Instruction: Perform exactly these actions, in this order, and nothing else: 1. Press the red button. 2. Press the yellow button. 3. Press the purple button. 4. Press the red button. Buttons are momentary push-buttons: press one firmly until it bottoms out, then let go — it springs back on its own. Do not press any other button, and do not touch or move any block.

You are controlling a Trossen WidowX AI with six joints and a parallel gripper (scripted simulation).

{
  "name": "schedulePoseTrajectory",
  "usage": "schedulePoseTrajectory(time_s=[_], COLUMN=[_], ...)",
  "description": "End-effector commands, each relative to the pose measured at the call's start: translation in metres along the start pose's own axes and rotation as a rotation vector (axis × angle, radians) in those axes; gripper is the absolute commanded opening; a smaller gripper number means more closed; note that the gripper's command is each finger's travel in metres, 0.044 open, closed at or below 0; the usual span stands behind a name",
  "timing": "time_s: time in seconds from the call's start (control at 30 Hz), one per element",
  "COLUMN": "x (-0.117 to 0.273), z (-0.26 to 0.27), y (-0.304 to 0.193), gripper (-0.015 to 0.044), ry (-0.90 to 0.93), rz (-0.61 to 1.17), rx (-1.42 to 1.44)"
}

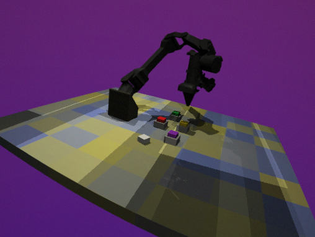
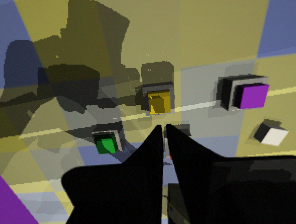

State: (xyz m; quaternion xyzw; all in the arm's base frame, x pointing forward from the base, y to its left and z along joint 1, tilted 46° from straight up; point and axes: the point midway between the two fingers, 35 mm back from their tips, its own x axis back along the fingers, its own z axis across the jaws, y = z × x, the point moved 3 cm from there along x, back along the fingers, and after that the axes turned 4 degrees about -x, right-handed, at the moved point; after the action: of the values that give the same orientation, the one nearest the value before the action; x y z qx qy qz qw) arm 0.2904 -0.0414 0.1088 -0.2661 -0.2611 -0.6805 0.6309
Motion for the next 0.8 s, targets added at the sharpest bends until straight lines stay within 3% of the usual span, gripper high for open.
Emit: schedulePoseTrajectory(time_s=[0.0, 0.33, 0.6, 0.77], x=[0.013, 0.015, 0.012, -0.045], z=[0.001, -0.129, -0.131, -0.132], y=[-0.001, 0.005, 0.004, 0.004], gripper=[0.0020, 0.0020, 0.0020, 0.0020], ry=[-0.003, -0.010, -0.010, -0.008], rz=[0.003, 0.001, 0.001, 0.001], rx=[0.005, 0.006, 0.006, 0.007])
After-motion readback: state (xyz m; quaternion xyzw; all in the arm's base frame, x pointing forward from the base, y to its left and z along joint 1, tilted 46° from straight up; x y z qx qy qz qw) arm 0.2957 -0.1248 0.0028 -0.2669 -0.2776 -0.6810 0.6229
